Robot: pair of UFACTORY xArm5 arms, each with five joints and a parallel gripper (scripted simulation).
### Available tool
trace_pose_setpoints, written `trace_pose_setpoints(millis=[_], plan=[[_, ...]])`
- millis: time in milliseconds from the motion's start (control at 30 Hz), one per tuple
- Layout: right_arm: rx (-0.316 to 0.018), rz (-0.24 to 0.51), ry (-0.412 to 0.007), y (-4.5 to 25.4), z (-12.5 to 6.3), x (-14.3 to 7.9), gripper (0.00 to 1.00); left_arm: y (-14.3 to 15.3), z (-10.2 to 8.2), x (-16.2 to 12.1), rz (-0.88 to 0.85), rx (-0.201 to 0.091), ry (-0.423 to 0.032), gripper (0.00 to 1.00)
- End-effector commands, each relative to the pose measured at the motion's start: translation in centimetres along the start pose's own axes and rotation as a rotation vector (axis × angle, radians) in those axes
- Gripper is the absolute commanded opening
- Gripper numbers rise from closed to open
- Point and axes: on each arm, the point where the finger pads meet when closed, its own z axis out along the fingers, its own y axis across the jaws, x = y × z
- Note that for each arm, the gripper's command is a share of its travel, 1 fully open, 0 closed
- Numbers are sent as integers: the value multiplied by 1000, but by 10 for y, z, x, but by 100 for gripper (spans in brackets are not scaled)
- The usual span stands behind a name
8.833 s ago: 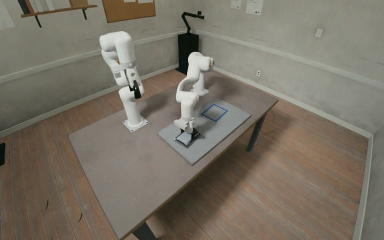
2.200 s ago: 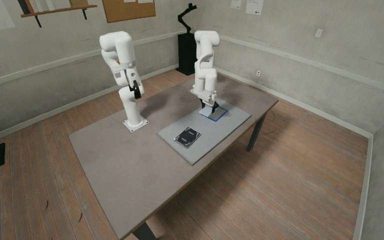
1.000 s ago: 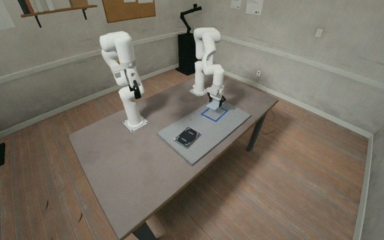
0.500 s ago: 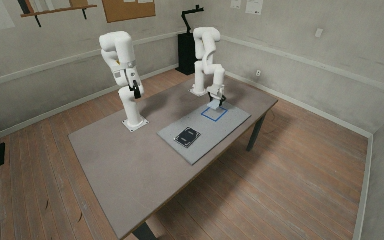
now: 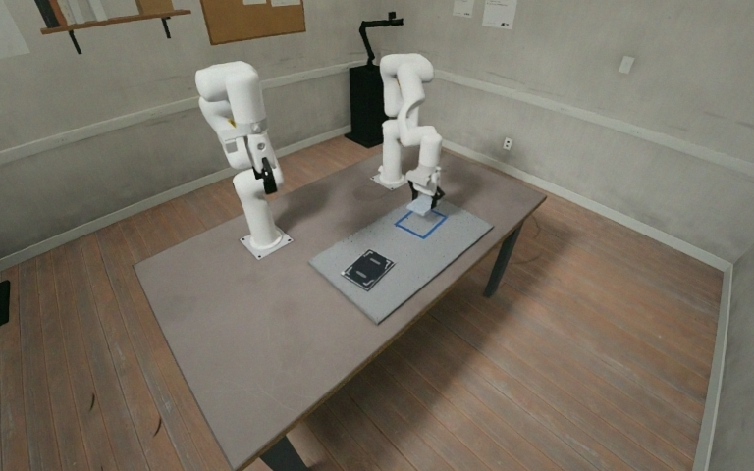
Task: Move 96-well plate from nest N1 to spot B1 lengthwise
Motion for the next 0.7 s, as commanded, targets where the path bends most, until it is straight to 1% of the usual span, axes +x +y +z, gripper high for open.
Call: trace_pose_setpoints(millis=[0,233,667], plan=[[3,0,0,0,-1,0,100,-1,-1,1,0,3,2,0],[3,0,0,0,-1,0,100,-1,-1,1,0,3,2,0],[3,0,0,0,-1,0,100,-1,19,1,0,3,2,0]])
